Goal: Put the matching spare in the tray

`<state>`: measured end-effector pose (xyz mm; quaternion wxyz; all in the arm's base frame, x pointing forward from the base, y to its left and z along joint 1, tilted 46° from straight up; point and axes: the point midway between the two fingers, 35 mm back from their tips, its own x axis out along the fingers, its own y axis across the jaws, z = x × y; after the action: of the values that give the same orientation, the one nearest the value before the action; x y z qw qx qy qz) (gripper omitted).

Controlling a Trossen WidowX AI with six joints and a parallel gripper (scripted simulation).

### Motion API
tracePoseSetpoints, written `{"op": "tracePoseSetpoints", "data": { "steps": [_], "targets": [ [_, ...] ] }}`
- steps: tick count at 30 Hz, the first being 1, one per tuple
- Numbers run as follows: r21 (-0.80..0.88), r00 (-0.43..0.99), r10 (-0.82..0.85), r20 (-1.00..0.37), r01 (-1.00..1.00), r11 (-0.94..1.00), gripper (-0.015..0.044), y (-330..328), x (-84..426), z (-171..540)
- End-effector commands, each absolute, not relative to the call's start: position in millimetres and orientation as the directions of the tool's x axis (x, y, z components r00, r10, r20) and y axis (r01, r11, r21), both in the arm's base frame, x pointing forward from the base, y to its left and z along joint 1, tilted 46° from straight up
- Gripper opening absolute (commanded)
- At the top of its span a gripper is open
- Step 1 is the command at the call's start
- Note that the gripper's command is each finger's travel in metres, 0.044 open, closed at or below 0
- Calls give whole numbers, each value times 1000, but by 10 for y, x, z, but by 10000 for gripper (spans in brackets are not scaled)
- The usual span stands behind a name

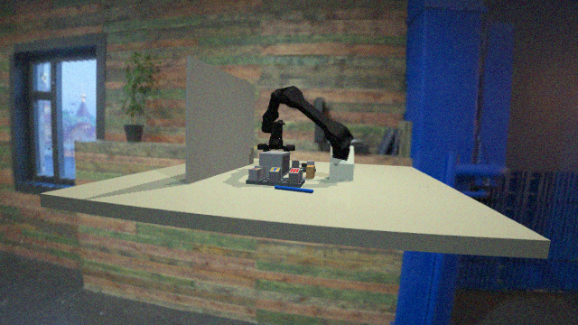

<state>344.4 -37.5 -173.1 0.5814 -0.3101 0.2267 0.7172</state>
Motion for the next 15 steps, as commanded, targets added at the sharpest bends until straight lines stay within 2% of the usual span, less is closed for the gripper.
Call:
{"op": "tracePoseSetpoints", "data": {
  "steps": [1, 3, 10, 15],
  "targets": [
    [-37, -131, 693, -709, -975, -221, 394, -377, 3448, -1729],
    [-37, -131, 693, -709, -975, -221, 440, -377, 3448, -1729],
    [-31, -131, 692, -710, -976, -217, 440, -1049, 3575, -1064],
    [-30, -132, 693, -709, -976, -216, 440, -1131, 3572, -970]
  ]
}}
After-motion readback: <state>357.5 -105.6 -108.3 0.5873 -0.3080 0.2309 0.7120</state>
